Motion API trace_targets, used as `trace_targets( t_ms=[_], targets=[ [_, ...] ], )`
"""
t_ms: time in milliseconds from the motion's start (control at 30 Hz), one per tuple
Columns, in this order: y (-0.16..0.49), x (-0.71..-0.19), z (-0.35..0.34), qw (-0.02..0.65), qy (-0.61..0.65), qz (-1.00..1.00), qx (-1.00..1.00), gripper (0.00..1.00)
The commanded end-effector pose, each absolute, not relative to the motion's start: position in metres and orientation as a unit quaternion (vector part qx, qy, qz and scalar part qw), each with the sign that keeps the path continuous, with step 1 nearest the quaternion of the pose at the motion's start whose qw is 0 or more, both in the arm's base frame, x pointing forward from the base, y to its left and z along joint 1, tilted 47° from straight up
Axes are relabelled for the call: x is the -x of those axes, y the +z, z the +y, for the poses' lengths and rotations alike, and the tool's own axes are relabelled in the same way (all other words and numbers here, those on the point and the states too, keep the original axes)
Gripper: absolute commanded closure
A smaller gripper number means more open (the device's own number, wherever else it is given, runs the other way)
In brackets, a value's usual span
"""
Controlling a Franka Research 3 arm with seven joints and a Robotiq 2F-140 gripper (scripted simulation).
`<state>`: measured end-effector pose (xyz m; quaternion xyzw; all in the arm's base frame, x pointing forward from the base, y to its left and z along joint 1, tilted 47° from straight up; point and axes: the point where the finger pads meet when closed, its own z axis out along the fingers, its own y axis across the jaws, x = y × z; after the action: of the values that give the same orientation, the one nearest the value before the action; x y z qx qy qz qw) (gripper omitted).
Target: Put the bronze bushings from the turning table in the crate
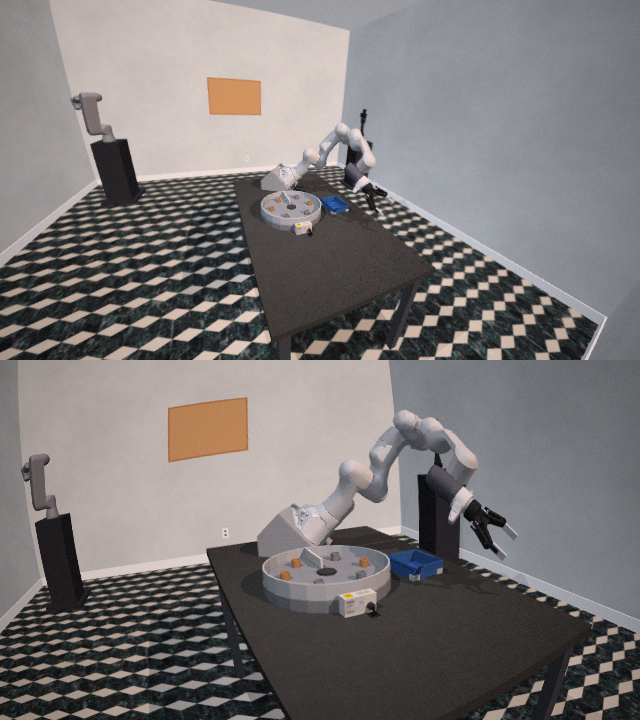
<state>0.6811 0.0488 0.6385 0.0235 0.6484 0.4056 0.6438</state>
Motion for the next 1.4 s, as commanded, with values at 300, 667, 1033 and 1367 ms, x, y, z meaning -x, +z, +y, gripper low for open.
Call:
trace_targets(
  t_ms=[300,667,1033,1367],
  targets=[
    [0.639,-0.681,0.049,0.644,0.406,0.648,-0.024,0.00],
    [0.612,-0.683,0.013,0.632,0.393,0.668,-0.031,0.00],
    [0.529,-0.669,-0.082,0.584,0.364,0.723,-0.061,0.00],
    [0.450,-0.633,-0.158,0.526,0.348,0.769,-0.100,0.00]
  ],
)
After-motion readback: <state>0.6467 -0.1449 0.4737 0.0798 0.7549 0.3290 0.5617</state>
